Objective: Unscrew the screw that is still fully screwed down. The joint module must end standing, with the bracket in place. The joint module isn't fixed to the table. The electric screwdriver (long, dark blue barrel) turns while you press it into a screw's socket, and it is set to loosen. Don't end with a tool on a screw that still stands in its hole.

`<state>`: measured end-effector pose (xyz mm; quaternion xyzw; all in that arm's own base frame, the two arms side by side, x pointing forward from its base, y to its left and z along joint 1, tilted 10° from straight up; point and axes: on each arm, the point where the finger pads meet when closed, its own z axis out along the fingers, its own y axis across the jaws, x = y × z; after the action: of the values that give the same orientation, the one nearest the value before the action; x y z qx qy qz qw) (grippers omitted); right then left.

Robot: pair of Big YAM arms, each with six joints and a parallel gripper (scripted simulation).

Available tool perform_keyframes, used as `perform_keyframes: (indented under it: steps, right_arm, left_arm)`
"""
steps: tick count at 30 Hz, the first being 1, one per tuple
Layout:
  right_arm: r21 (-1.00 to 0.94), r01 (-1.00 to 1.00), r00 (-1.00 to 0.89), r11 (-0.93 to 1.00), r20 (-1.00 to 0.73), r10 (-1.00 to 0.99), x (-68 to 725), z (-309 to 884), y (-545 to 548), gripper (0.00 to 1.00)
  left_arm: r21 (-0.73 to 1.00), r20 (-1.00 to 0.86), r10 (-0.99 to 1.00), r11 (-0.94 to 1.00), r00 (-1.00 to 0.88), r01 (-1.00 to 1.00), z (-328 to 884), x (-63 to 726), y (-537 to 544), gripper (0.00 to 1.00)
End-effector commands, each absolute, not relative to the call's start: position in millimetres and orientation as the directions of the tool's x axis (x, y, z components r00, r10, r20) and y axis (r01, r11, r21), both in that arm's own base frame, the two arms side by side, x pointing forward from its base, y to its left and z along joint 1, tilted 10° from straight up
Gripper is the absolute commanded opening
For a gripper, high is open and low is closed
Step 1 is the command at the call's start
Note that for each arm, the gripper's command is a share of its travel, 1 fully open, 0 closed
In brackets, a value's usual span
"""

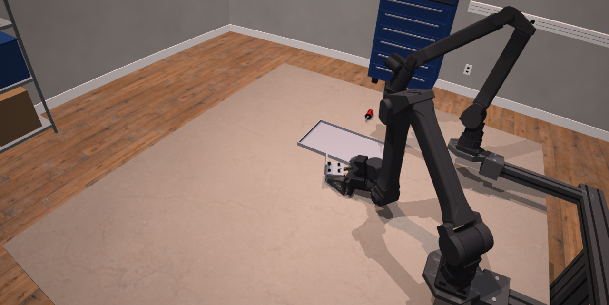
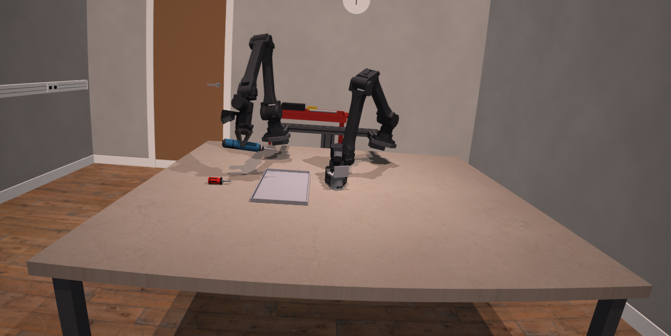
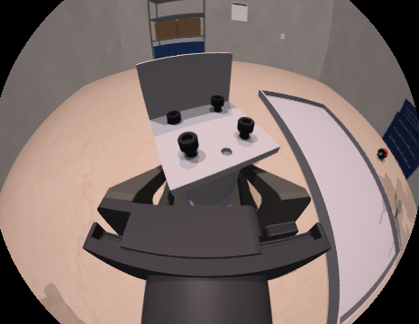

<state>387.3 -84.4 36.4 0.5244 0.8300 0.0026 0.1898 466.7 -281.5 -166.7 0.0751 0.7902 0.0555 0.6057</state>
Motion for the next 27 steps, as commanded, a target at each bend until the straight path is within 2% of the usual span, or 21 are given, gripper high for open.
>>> perform_keyframes:
  steps: [1,14,19,27]
  right_arm:
    - [0.254,0.847,-0.368,0.468,-0.357,0.859,405.5,57.7,-93.3,0.42]
    - [0.27,0.723,-0.509,0.635,-0.413,0.755,426.3,42.5,-47.7,0.42]
    - [0.297,0.728,-0.473,0.618,-0.435,0.766,435.3,58.7,-59.1,0.42]
    - [0.282,0.633,-0.57,0.721,-0.46,0.681,434.9,38.2,-22.3,0.42]
  left_arm:
    - [0.17,-0.954,0.177,0.984,-0.242,0.05,-161.9,470.6,-285.8,0.59]
    - [0.17,-0.954,0.177,0.984,-0.242,0.05,-161.9,470.6,-285.8,0.59]
    - [0.17,-0.954,0.177,0.984,-0.242,0.05,-161.9,470.6,-285.8,0.59]
    - [0.17,-0.954,0.177,0.984,-0.242,0.05,-161.9,470.6,-285.8,0.59]
